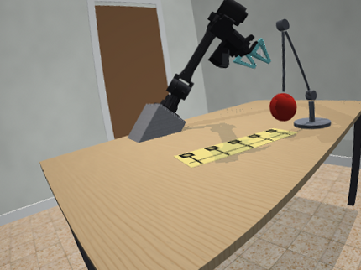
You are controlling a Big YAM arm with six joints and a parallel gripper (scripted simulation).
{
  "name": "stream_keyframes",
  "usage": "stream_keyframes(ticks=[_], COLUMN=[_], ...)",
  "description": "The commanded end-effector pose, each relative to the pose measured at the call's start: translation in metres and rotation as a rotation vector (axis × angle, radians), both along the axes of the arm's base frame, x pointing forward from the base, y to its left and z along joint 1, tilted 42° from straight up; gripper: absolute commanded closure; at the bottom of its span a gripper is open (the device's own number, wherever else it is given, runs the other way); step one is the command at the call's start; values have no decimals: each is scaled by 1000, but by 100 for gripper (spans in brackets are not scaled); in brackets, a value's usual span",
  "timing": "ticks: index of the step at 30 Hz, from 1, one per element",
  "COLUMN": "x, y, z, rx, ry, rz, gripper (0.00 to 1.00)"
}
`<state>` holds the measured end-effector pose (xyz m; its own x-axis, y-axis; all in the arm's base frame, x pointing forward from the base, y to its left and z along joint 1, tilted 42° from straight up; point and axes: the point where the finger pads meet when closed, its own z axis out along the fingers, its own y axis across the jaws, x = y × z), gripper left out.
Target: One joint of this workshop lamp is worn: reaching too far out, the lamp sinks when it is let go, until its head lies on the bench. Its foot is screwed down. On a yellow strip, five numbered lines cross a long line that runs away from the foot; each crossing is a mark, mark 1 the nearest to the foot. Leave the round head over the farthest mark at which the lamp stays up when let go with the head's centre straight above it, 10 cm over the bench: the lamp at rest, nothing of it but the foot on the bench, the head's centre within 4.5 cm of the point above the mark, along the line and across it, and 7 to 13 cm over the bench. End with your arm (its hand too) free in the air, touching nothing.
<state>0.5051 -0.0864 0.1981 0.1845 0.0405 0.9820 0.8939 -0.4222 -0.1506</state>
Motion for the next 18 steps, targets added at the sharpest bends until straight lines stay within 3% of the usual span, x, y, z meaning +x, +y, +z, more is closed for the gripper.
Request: stream_keyframes(ticks=[1, 18], x=[7, 6], y=[-13, -15], z=[25, 23], rx=[114, 101], ry=[-100, -90], rz=[196, 175], gripper=[0, 0])
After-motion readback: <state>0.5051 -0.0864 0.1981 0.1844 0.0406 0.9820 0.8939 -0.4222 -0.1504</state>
